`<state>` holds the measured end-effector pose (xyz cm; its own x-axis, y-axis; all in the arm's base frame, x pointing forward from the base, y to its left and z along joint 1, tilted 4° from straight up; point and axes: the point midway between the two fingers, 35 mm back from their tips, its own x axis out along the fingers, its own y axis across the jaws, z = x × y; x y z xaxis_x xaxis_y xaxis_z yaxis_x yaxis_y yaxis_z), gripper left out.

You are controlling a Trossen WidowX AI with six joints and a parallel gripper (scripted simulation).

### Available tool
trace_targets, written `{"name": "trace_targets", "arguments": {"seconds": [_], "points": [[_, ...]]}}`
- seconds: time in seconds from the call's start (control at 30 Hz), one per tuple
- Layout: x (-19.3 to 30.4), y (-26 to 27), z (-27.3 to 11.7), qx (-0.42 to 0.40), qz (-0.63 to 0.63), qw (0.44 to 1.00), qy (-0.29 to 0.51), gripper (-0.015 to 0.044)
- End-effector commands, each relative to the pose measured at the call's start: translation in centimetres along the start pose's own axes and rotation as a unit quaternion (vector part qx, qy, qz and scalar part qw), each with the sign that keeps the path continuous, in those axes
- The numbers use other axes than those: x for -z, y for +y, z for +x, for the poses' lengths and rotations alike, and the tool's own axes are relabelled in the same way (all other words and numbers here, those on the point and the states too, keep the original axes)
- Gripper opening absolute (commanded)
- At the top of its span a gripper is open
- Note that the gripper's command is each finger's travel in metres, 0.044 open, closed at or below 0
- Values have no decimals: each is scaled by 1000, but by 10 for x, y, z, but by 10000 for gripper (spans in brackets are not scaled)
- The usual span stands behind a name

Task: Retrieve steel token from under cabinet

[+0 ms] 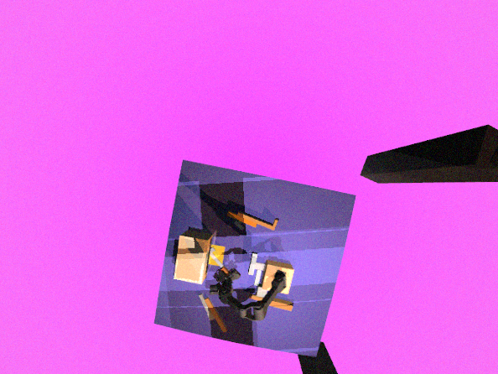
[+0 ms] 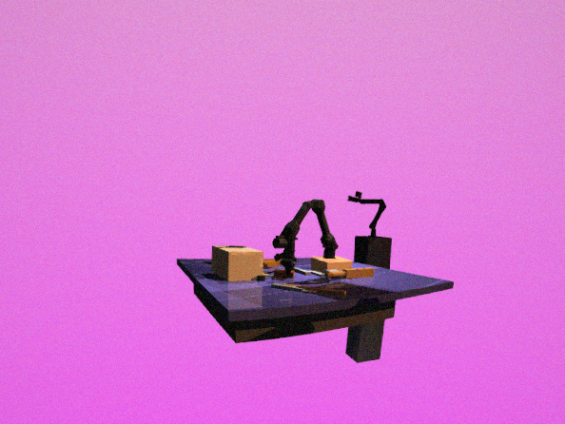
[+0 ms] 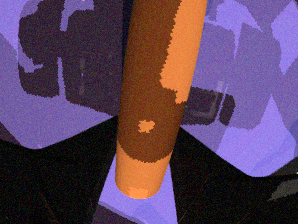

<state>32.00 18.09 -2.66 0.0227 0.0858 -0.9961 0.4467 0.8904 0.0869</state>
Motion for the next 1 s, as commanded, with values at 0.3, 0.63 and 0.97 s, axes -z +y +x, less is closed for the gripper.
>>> {"name": "trace_targets", "arguments": {"seconds": [0.3, 0.63, 0.97], "points": [[11, -3, 1, 5, 1, 1000, -1, 0], [29, -1, 1, 5, 1, 1000, 0, 0], [48, 1, 2, 5, 1, 1000, 0, 0]]}}
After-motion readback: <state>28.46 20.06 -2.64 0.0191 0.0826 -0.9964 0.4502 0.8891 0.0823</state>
